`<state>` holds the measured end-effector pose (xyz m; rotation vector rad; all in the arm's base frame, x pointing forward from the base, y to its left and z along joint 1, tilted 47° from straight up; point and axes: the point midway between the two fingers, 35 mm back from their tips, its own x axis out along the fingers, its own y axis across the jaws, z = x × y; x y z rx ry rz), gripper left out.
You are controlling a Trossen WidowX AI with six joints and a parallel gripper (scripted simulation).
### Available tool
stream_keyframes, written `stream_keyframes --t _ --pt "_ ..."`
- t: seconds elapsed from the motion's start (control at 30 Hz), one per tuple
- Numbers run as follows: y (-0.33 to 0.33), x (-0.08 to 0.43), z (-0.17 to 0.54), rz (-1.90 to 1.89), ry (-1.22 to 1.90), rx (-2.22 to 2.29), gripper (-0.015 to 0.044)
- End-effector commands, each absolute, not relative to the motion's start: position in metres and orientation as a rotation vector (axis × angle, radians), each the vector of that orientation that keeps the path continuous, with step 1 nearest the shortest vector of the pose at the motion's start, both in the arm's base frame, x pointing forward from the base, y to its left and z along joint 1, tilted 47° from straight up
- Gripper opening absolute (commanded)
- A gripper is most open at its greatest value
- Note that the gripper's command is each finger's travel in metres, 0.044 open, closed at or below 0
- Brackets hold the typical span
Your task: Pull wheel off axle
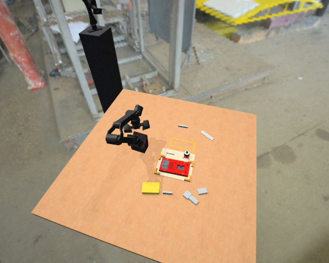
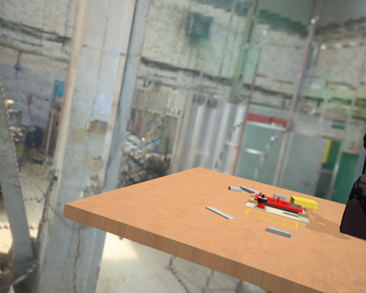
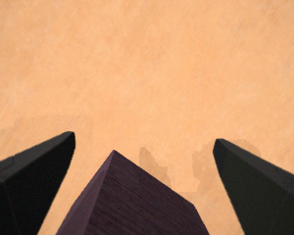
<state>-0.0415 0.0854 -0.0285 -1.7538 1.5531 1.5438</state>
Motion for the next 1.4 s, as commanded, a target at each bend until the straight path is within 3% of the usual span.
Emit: stream_keyframes --t 0.0,0.1,0.33,0.6,0.87,1.37 --pt "0.087 -0.042 -0.029 1.541 1.558 -1.742 0.0374" --pt "0.109 -0.038 -0.029 1.476 1.614 -1.601 0.0300" --pt "0.139 -0.005 -0.027 1.055 1.711 -1.383 0.0300" --pt "0.171 0.071 -0.019 0.395 1.756 -0.921 0.0300" --pt "0.176 0.122 -0.017 0.045 1.736 -0.665 0.0300" --pt "0.129 0.277 0.001 -1.010 1.231 0.115 0.0300"
